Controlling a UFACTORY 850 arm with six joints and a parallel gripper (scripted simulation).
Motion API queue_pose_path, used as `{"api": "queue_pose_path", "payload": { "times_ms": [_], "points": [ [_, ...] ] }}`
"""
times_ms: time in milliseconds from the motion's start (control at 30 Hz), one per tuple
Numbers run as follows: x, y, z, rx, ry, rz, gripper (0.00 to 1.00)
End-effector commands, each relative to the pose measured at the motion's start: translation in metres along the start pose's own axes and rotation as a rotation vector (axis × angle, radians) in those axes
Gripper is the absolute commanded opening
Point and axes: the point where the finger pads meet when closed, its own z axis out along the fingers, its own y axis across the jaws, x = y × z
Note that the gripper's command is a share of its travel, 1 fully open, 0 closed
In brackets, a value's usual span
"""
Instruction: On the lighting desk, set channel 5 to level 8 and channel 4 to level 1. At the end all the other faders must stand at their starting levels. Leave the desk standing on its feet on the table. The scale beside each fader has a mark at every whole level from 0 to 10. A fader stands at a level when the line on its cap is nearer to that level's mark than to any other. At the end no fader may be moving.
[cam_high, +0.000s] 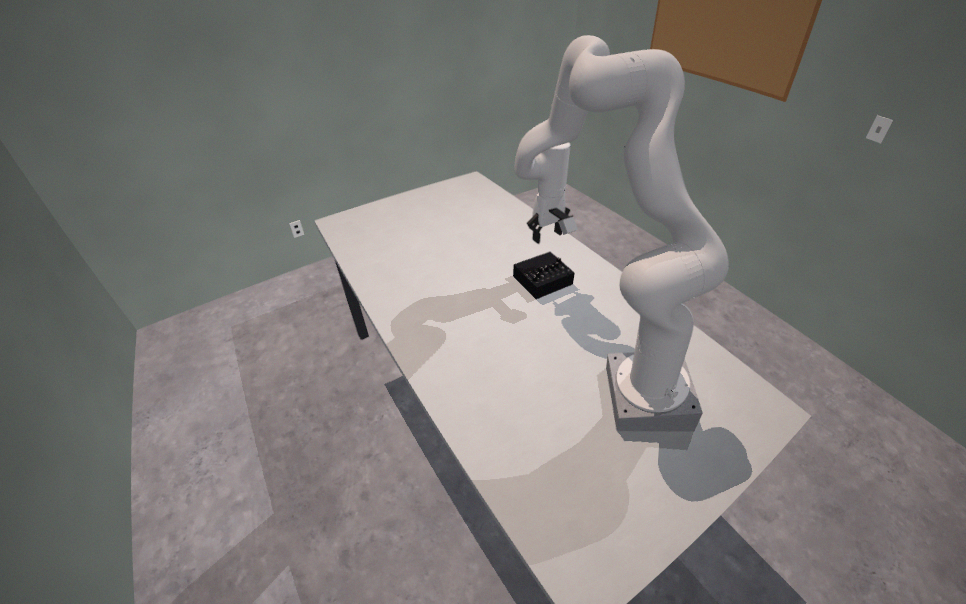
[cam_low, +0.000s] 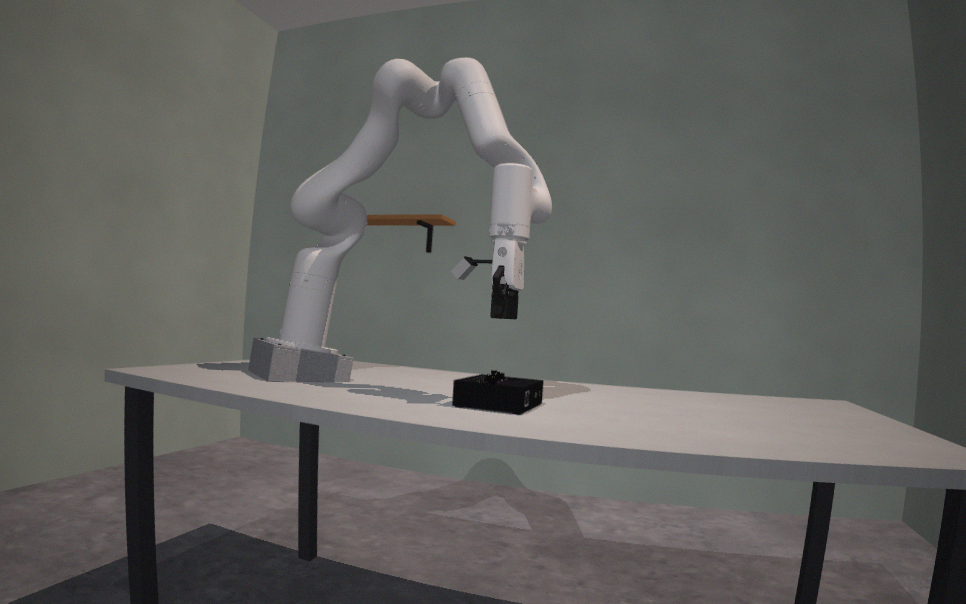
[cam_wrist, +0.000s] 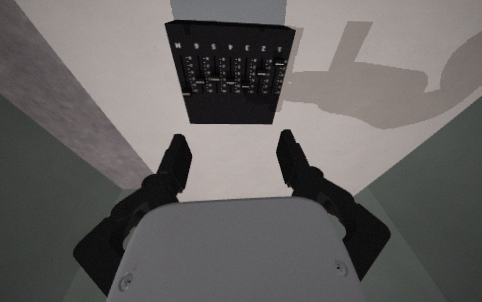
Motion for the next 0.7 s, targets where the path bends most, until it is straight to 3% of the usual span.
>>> {"api": "queue_pose_path", "payload": {
  "times_ms": [0, 333, 500, 567, 667],
  "points": [
    [-0.001, 0.000, -0.001, 0.000, -0.003, 0.001, 1.00],
    [0.002, -0.006, 0.002, 0.021, -0.005, -0.086, 1.00],
    [0.011, -0.021, 0.010, 0.082, -0.009, -0.362, 1.00],
    [0.011, -0.021, 0.010, 0.082, -0.009, -0.362, 1.00],
    [0.019, -0.033, 0.017, 0.133, -0.007, -0.626, 1.00]
  ]
}}
